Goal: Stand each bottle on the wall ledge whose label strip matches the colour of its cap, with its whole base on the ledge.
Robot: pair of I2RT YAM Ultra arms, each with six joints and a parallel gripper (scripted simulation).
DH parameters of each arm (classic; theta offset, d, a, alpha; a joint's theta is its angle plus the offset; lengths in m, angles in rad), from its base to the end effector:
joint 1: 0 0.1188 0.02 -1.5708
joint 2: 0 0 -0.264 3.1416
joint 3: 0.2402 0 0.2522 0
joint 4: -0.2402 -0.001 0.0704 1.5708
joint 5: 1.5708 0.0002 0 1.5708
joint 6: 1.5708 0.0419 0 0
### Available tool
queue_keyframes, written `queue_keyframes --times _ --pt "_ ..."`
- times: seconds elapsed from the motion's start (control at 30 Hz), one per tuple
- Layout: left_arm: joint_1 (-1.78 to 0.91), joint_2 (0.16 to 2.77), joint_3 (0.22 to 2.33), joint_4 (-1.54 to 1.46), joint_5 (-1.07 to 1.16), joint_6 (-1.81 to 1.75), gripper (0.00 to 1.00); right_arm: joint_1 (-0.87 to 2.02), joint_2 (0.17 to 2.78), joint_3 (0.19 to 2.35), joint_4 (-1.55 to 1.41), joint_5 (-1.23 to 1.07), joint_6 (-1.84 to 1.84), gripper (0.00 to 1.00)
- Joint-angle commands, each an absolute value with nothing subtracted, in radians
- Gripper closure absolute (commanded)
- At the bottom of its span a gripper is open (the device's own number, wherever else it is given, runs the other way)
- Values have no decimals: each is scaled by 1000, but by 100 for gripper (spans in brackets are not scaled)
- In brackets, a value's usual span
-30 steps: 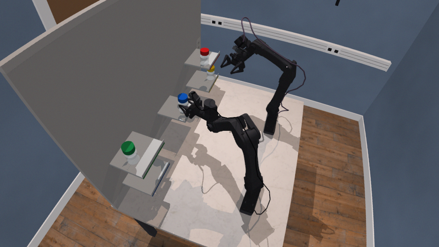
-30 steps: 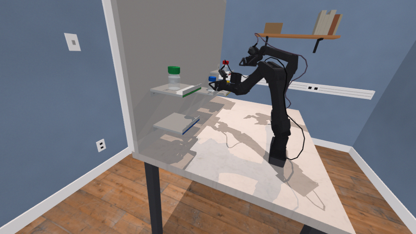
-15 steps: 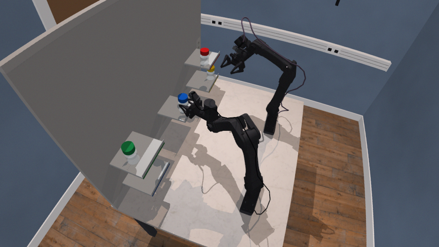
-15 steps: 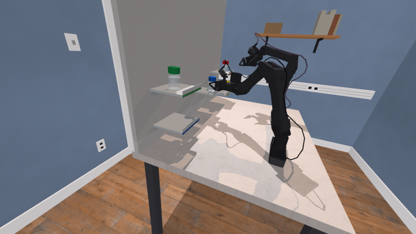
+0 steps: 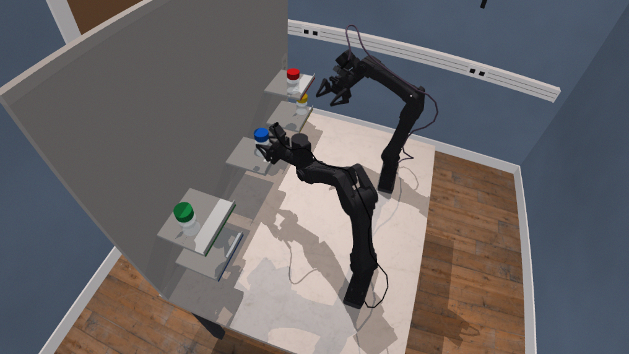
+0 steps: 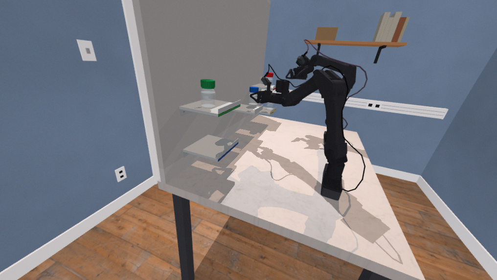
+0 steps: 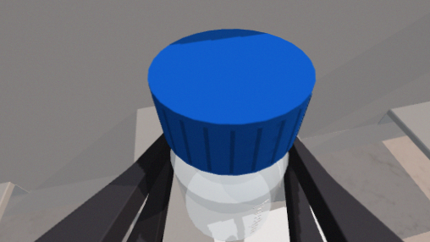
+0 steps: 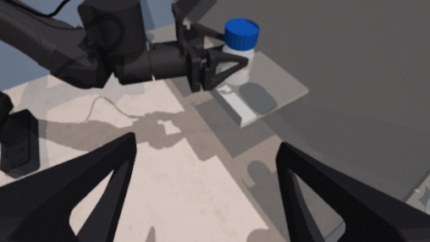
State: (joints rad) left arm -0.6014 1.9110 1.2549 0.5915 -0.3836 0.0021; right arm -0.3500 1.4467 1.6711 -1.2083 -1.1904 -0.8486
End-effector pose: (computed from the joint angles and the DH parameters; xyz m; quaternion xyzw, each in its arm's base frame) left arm 0.3787 -0.2396 0.2585 0.0884 0.7226 -0.0653 0.6825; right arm 0.2581 -0.0517 0.4221 -0.3527 0.7281 0.3081 0.5005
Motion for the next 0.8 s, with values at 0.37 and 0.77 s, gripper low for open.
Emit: queue_keyframes --times 0.37,0.77 --pt "-601 1835 1408 441 -383 0 48 -353 1448 1689 -1231 -1216 -854 12" --pt "-647 1743 1346 510 -364 -2 48 -353 1448 1689 -1231 -1216 -854 12"
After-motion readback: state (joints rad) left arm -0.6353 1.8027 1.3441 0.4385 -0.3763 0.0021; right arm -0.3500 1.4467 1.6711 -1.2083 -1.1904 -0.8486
